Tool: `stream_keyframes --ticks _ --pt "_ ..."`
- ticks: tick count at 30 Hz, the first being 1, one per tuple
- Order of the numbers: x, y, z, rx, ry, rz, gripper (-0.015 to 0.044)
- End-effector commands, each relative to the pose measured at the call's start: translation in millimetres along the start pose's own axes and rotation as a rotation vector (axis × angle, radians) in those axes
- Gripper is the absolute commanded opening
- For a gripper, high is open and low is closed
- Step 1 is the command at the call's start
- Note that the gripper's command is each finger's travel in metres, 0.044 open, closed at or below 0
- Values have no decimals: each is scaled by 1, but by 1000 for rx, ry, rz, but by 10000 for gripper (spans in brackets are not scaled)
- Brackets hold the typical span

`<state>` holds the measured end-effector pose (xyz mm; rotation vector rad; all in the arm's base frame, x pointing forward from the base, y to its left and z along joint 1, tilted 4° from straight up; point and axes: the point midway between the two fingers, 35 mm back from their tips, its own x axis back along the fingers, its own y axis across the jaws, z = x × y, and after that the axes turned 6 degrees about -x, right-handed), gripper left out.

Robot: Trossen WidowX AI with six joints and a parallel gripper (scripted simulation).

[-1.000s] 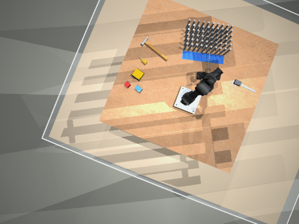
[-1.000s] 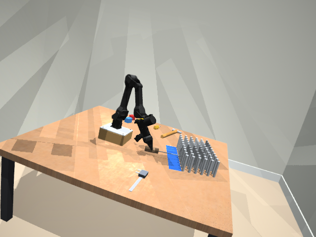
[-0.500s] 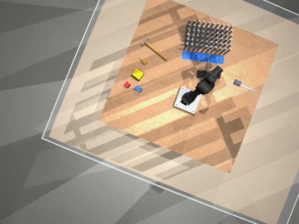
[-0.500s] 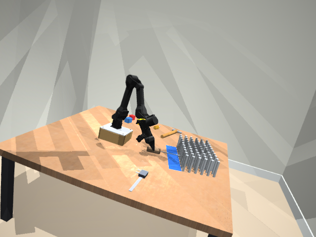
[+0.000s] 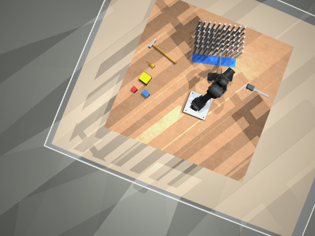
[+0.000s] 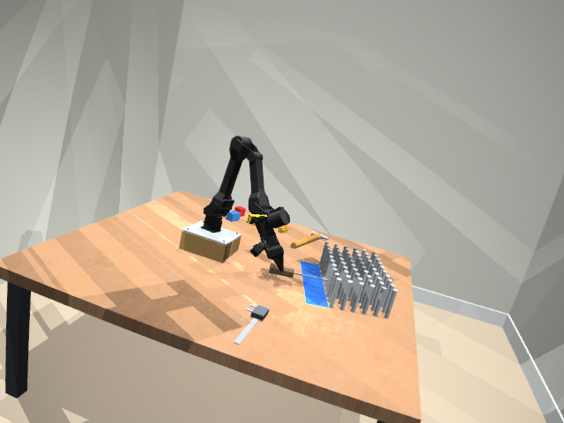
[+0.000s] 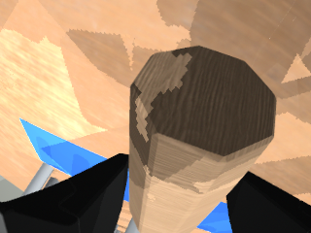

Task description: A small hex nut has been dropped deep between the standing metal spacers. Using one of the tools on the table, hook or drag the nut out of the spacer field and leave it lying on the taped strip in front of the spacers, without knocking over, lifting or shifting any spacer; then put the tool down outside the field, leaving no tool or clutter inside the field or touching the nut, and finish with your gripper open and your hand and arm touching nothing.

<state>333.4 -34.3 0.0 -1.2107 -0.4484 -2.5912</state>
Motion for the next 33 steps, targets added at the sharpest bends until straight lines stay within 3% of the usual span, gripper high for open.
stream_keyframes --ticks 1,33 --pt "-2 1 6 -4 6 -4 0" --pt "-16 -1 26 -5 9 -4 0"
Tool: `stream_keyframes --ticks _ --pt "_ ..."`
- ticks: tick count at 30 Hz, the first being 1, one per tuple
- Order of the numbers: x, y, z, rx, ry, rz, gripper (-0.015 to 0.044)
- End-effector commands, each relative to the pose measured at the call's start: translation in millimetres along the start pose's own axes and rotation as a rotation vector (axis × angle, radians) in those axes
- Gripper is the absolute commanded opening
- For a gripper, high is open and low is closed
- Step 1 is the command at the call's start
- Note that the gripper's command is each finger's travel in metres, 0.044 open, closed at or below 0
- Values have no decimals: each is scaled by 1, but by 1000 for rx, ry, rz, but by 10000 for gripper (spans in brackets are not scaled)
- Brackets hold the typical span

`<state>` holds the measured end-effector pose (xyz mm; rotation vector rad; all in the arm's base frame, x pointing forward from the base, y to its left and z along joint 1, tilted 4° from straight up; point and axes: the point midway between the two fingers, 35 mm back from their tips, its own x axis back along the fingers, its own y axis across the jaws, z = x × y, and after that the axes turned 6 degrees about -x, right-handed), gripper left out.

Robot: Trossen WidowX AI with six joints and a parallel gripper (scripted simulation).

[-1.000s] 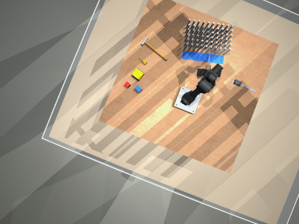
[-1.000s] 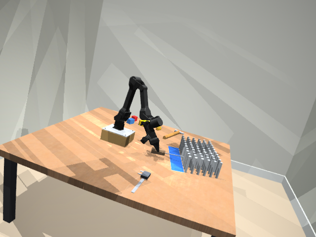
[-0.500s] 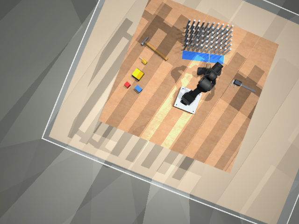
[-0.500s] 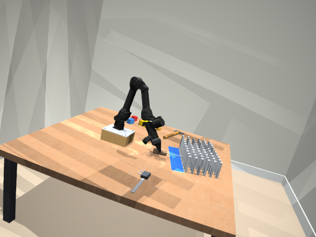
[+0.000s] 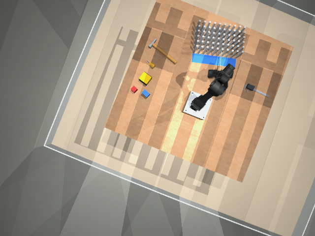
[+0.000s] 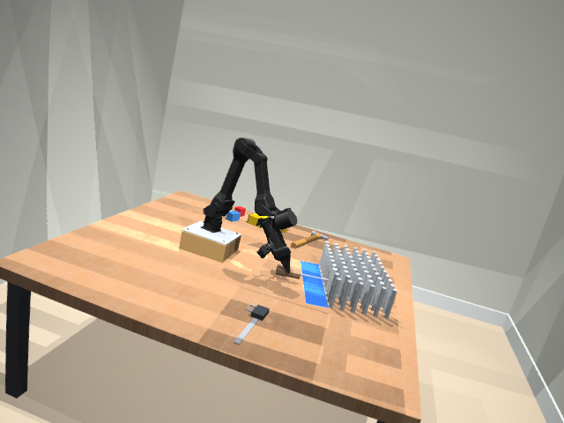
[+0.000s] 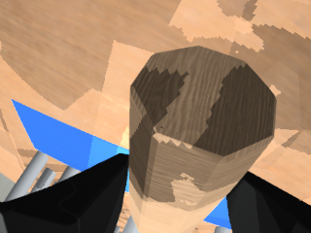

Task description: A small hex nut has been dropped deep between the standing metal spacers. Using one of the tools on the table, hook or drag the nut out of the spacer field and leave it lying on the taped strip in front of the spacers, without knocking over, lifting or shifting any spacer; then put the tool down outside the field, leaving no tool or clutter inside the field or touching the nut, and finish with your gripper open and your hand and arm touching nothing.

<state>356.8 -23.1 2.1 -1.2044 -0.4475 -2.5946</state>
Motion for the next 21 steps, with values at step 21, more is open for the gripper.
stream_keyframes --ticks 21 --pt "-10 -1 17 -5 6 -3 0"
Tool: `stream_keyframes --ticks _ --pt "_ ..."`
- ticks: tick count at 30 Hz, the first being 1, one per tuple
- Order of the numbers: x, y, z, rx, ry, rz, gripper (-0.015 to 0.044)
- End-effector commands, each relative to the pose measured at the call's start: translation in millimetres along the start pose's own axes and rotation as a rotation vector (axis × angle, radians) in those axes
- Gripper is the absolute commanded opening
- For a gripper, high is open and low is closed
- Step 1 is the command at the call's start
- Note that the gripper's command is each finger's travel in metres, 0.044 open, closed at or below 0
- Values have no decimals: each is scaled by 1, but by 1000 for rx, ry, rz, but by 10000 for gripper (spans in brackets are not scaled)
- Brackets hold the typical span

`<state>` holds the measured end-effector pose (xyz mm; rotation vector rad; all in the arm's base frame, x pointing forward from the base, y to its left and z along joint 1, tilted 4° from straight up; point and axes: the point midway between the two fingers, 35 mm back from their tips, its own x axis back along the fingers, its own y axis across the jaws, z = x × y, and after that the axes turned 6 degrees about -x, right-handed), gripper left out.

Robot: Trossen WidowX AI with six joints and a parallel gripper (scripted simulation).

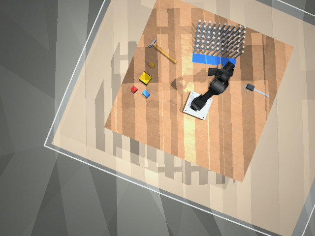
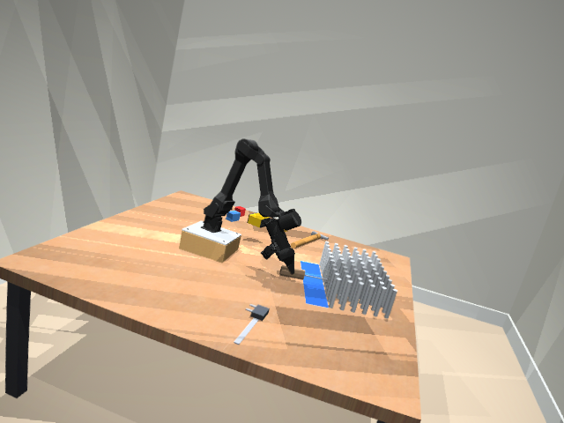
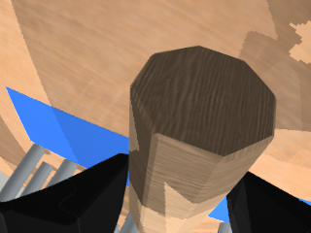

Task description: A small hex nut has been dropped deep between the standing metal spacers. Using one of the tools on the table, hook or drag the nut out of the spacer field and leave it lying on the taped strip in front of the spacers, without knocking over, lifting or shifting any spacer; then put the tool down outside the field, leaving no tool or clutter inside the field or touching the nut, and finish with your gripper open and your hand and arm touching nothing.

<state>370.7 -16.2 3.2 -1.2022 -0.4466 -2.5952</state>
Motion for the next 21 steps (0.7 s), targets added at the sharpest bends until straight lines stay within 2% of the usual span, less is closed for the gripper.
stream_keyframes --ticks 1,21 --pt "-2 1 5 -5 4 -4 0" --pt "-10 0 17 -6 6 -4 0"
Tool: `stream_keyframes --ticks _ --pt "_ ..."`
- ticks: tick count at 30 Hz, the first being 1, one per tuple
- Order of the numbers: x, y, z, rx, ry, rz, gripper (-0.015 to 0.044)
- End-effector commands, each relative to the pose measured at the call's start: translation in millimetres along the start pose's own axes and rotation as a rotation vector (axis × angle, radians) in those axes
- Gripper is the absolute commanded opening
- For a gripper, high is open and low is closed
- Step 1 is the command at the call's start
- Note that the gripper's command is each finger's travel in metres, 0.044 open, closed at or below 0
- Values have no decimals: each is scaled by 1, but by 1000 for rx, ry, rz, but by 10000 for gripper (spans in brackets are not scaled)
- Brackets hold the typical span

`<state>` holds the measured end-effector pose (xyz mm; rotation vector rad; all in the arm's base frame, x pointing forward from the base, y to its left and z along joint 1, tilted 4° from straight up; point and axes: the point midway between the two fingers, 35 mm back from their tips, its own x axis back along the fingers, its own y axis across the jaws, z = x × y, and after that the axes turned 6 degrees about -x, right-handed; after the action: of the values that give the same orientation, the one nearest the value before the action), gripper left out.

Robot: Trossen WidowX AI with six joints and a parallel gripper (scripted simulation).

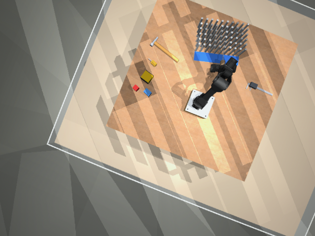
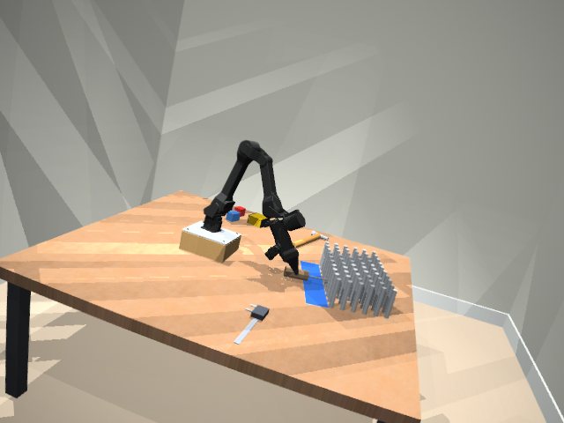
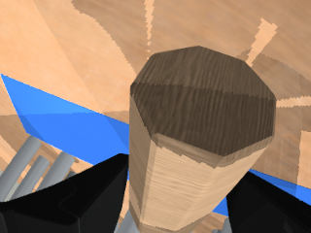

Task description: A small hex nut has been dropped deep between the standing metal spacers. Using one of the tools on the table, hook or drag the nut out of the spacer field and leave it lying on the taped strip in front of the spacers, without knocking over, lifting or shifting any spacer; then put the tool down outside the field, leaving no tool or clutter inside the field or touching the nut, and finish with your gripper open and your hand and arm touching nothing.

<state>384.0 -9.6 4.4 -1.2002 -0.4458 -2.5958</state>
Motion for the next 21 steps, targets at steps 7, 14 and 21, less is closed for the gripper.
stream_keyframes --ticks 7,14,21 --pt "-4 0 8 -6 5 -4 0" --pt "-7 0 12 -6 5 -4 0" --pt "-9 0 16 -6 6 -4 0"
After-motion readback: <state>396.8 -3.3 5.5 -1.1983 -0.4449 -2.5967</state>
